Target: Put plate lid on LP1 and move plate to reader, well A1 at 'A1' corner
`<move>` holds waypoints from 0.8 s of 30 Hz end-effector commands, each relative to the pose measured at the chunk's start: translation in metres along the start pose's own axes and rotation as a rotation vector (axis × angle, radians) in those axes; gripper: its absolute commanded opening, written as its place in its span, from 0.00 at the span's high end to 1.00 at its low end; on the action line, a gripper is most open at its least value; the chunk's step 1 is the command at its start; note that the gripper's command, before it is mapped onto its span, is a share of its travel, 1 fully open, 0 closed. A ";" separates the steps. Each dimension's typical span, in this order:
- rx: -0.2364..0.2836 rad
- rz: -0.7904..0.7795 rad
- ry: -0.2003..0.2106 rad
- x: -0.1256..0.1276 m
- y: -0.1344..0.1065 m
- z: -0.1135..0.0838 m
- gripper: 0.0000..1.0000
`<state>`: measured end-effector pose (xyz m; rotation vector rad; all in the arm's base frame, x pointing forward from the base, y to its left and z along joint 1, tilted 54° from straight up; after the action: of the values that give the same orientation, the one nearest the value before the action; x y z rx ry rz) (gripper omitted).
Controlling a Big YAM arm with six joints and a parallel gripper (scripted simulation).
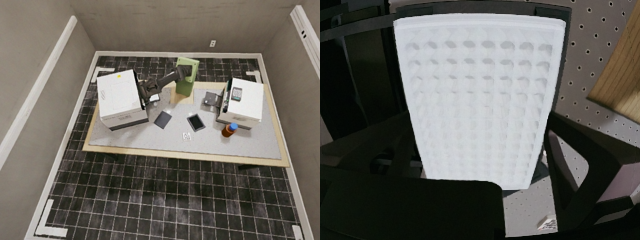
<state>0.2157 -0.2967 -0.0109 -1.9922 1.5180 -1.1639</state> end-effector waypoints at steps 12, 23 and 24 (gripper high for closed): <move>0.003 0.002 -0.008 -0.004 -0.001 0.005 0.14; 0.003 0.004 -0.012 -0.007 -0.002 0.006 0.14; 0.003 0.004 -0.013 -0.007 -0.002 0.006 0.14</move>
<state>0.2175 -0.2954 -0.0126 -1.9913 1.5168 -1.1586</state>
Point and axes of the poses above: the point where the finger pads meet when closed, its own z axis out along the fingers, its own x axis across the jaws, y = z × x, the point moved 3 cm from there along -z, back along the fingers, and after that the axes turned 9 degrees about z, right-handed, at the moved point
